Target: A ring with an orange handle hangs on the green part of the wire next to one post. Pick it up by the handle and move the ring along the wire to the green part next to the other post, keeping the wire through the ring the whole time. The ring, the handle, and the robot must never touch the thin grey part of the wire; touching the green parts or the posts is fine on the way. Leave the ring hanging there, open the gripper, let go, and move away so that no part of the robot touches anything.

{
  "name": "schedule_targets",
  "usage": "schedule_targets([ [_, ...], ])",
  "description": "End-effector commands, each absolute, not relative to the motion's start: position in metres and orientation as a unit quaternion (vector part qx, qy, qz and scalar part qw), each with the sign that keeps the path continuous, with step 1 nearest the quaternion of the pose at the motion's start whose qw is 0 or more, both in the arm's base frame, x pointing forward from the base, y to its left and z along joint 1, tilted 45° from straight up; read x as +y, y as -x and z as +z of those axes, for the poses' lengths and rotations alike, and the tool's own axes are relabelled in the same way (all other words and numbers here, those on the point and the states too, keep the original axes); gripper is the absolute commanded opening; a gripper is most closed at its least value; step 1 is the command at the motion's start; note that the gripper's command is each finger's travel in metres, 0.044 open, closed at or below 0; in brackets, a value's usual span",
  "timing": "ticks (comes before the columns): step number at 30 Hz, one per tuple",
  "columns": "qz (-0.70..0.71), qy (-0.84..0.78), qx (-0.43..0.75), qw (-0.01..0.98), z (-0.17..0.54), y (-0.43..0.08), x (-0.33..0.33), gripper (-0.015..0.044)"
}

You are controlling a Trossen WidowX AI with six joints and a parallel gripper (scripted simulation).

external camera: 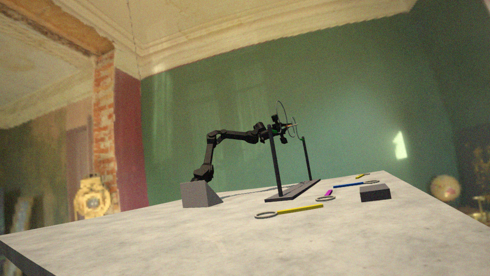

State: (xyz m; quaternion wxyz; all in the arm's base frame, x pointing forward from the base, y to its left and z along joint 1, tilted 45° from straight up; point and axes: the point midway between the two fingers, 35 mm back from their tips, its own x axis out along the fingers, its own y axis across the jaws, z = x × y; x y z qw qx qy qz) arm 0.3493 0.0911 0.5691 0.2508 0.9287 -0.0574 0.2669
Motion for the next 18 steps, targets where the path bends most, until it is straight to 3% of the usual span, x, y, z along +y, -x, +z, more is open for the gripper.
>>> schedule_targets([
  [1, 0.267, -0.933, -0.063, 0.233, 0.569, -0.351, 0.091, -0.0150],
  [18, 0.264, -0.919, -0.049, 0.288, 0.556, -0.354, 0.117, -0.0150],
])
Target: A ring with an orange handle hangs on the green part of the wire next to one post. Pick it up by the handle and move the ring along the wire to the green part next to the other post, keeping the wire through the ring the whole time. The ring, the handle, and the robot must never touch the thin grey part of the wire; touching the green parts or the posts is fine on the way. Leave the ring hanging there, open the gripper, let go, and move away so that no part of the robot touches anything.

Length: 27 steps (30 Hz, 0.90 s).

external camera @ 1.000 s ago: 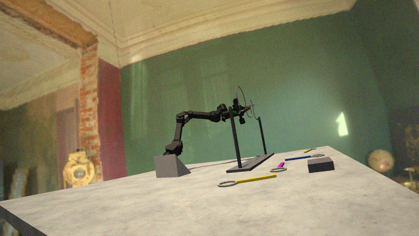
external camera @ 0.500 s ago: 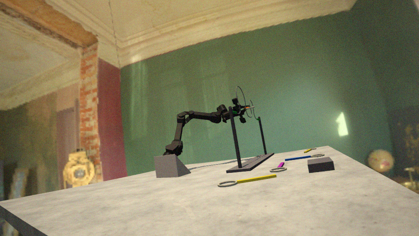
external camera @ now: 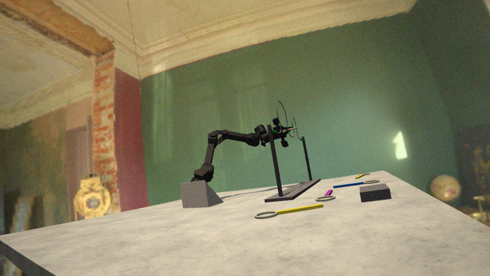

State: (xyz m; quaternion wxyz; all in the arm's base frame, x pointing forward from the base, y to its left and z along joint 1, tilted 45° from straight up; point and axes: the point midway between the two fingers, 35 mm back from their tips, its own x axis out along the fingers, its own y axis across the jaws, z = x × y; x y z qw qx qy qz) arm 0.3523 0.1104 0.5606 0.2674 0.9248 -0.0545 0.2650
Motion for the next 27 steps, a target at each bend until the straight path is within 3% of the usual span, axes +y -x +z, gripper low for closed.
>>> schedule_targets([
  [1, 0.263, -0.917, -0.047, 0.295, 0.555, -0.355, 0.119, -0.0150],
  [27, 0.228, -0.800, 0.031, 0.554, 0.483, -0.365, 0.174, -0.0150],
])
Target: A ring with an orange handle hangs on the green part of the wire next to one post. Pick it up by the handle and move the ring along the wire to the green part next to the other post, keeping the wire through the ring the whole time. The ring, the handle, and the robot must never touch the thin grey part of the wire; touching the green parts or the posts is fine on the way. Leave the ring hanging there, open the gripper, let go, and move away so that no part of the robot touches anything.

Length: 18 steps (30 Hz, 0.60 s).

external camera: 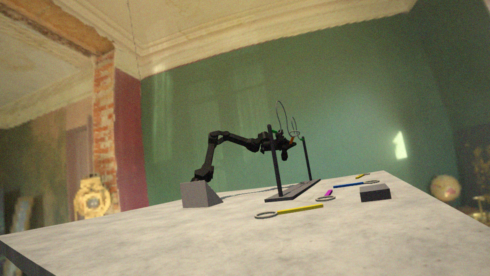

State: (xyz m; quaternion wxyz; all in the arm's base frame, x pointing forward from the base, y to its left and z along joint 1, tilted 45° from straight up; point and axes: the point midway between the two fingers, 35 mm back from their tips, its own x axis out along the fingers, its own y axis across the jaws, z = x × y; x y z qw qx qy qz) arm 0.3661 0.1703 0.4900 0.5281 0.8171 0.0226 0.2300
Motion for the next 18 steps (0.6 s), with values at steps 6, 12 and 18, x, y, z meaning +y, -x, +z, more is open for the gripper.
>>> schedule_targets([
  [6, 0.216, -0.759, 0.050, 0.613, 0.461, -0.367, 0.180, -0.0150],
  [12, 0.202, -0.713, 0.070, 0.668, 0.438, -0.369, 0.183, -0.0150],
  [18, 0.187, -0.664, 0.088, 0.718, 0.415, -0.370, 0.183, -0.0150],
])
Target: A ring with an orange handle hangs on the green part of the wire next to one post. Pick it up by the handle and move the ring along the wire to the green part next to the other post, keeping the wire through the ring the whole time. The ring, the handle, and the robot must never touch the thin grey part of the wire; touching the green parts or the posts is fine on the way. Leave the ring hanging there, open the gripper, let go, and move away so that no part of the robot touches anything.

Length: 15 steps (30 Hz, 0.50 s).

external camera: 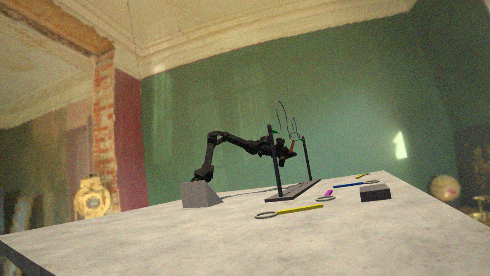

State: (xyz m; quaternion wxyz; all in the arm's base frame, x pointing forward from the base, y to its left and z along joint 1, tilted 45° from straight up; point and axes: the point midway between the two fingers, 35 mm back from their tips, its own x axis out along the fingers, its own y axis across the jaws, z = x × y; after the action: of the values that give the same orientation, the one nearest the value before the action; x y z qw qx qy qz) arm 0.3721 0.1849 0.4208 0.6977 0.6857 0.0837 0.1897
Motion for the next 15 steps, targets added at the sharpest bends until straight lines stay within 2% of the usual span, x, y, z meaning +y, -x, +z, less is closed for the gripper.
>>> schedule_targets([
  [1, 0.185, -0.655, 0.091, 0.727, 0.411, -0.370, 0.182, -0.0150],
  [15, 0.149, -0.535, 0.130, 0.821, 0.362, -0.371, 0.168, -0.0150],
])
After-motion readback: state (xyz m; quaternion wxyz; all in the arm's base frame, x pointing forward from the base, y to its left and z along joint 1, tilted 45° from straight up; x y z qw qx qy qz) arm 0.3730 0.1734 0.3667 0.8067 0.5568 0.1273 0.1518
